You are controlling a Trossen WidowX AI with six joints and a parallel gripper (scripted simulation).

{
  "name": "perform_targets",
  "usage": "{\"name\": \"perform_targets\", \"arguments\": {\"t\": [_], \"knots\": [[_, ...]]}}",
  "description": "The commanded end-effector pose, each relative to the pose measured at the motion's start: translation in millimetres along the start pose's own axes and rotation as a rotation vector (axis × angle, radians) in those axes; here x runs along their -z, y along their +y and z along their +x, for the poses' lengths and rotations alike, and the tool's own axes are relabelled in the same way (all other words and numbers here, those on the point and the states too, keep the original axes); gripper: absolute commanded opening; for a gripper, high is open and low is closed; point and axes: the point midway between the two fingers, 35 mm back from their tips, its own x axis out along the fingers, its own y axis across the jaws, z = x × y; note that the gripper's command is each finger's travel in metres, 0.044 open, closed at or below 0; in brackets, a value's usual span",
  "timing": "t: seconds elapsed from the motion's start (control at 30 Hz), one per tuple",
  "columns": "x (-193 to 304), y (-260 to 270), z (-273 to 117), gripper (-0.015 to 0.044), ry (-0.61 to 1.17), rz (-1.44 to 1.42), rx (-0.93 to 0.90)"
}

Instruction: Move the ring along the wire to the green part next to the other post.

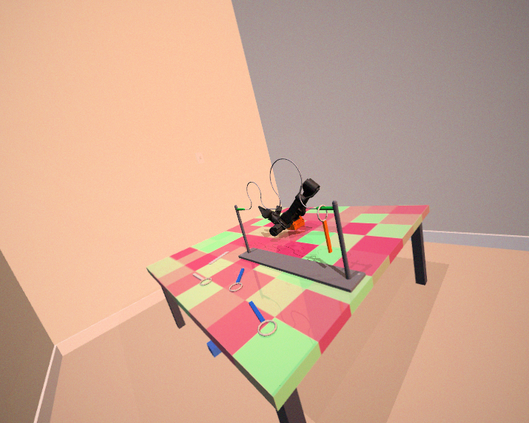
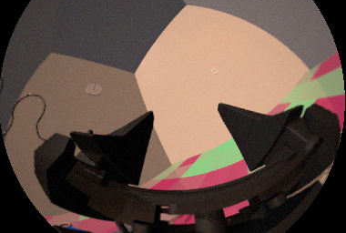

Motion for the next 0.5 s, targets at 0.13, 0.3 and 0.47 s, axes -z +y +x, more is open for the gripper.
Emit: {"name": "perform_targets", "arguments": {"t": [0.13, 0.3, 0.47], "knots": [[18.9, 10.9, -5.9, 0.0269, 0.070, -0.015, 0.010], [60.7, 44.8, -28.6, 0.0160, 0.237, -0.049, 0.005], [88.8, 100.7, -65.4, 0.0160, 0.375, -0.055, -0.078]]}}
